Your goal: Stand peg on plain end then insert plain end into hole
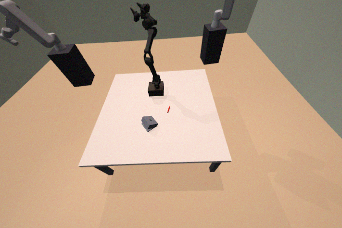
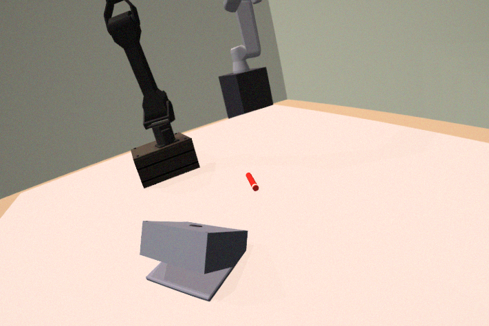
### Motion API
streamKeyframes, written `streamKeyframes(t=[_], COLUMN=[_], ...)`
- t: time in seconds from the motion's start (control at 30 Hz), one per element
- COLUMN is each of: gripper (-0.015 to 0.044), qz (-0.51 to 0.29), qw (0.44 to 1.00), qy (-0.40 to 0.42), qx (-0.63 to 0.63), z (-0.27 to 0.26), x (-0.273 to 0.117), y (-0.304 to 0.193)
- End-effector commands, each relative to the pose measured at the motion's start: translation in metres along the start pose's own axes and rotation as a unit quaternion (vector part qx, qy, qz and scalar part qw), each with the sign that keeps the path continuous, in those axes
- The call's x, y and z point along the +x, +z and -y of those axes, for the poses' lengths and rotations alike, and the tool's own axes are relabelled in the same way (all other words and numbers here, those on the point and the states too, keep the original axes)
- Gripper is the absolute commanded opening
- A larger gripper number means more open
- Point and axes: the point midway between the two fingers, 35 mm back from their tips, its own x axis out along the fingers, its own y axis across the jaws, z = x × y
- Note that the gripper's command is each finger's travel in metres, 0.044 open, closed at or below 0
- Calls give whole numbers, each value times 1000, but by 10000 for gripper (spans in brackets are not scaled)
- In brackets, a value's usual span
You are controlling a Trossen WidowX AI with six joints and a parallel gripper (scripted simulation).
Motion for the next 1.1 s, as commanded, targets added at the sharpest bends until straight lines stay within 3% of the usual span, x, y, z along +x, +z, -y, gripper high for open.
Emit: streamKeyframes(t=[0.0, 0.63, 1.07], gripper=[426, 440, 440], qz=[0, 15, -16], qw=[1000, 985, 930], qy=[-2, -166, -333], qx=[1, -41, -156], z=[1, 92, 173], x=[0, -46, -121], y=[0, -5, -5])
